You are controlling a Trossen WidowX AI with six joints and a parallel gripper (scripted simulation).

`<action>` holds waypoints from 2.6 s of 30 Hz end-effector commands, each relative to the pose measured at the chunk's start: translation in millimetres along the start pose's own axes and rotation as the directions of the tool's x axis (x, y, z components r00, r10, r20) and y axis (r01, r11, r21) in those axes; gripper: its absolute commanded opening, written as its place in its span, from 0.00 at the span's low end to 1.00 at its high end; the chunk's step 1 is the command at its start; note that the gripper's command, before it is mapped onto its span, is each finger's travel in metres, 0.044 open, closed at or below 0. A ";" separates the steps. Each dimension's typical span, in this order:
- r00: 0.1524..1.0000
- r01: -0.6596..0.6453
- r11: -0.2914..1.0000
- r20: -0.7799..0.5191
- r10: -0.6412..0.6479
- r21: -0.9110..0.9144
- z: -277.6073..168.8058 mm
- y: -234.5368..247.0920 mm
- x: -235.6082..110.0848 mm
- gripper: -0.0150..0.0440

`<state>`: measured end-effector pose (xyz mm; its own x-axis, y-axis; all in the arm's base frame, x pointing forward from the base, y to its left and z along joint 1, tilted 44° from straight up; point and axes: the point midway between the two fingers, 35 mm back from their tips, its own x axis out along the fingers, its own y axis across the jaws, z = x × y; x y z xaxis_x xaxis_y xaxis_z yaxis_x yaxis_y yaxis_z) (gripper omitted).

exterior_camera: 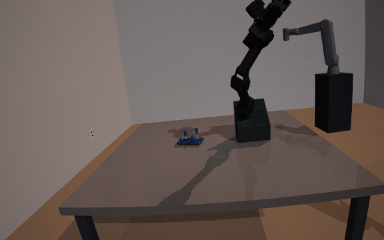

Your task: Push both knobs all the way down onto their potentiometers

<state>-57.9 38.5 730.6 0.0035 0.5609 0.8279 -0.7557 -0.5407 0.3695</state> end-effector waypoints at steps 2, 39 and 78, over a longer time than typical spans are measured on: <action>0.988 -0.153 0.988 0.028 0.152 0.010 4.9 47.1 -18.8 0.25; 0.455 -0.883 0.467 0.353 0.818 0.056 121.0 222.9 -245.1 0.25; -0.473 -0.881 -0.268 0.733 0.490 -0.389 275.5 97.9 -556.4 0.25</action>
<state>20.9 -493.3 451.3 0.0404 -0.9812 0.1889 -0.0750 -0.1915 -0.9786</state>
